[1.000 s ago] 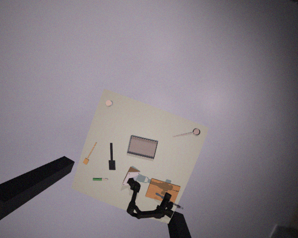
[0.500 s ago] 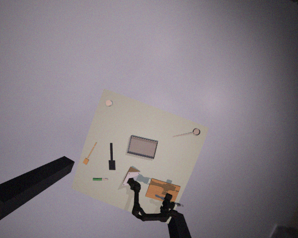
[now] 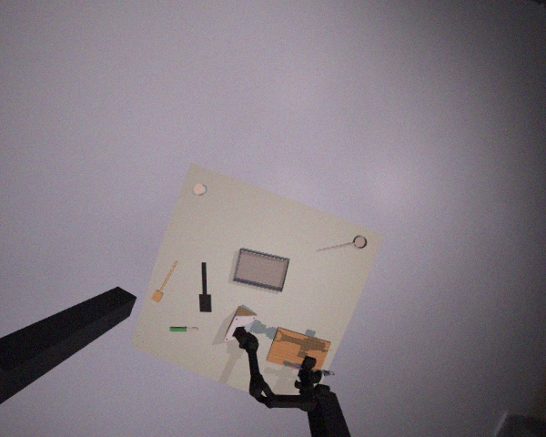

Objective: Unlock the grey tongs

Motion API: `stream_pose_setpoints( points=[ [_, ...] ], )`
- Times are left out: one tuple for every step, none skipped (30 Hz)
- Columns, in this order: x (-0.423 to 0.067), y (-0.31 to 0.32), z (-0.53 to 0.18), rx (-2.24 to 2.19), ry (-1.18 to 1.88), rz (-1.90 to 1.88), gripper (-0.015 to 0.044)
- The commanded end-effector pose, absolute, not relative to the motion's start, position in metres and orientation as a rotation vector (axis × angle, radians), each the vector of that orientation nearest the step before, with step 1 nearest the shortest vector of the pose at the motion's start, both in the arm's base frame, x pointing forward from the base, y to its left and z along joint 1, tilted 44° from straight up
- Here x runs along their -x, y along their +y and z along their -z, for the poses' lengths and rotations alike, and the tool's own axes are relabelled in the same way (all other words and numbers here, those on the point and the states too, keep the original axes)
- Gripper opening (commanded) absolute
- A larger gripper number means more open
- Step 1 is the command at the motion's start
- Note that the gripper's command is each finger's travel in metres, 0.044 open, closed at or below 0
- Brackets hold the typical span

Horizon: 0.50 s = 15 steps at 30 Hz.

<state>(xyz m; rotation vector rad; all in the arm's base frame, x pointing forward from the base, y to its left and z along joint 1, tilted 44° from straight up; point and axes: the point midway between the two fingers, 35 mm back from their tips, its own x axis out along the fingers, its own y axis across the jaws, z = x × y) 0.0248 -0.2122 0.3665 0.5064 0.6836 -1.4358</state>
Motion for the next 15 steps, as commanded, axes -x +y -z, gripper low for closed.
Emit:
stream_pose_setpoints(
  points=[
    [-0.024, -0.211, -0.370, -0.509, 0.685, 1.443, -0.0150],
    [-0.024, -0.211, -0.370, -0.509, 0.685, 1.443, -0.0150],
    [-0.024, -0.211, -0.370, -0.509, 0.685, 1.443, -0.0150],
    [-0.024, -0.211, -0.370, -0.509, 0.685, 1.443, -0.0150],
    [-0.024, -0.211, -0.369, -0.509, 0.685, 1.443, -0.0150],
    [-0.024, -0.211, -0.369, -0.509, 0.685, 1.443, -0.0150],
    [-0.024, -0.212, -0.369, -0.509, 0.685, 1.443, -0.0150],
    [-0.024, -0.213, -0.368, -0.509, 0.685, 1.443, -0.0150],
    [-0.024, -0.214, -0.367, -0.509, 0.685, 1.443, -0.0150],
    [-0.024, -0.215, -0.367, -0.509, 0.685, 1.443, -0.0150],
    [-0.024, -0.217, -0.366, -0.509, 0.685, 1.443, -0.0150],
    [-0.025, -0.218, -0.365, -0.509, 0.685, 1.443, -0.0150],
    [-0.025, -0.219, -0.364, -0.509, 0.685, 1.443, -0.0150],
    [-0.025, -0.221, -0.363, -0.509, 0.685, 1.443, -0.0150],
    [-0.025, -0.222, -0.362, -0.509, 0.685, 1.443, -0.0150]
  ],
)
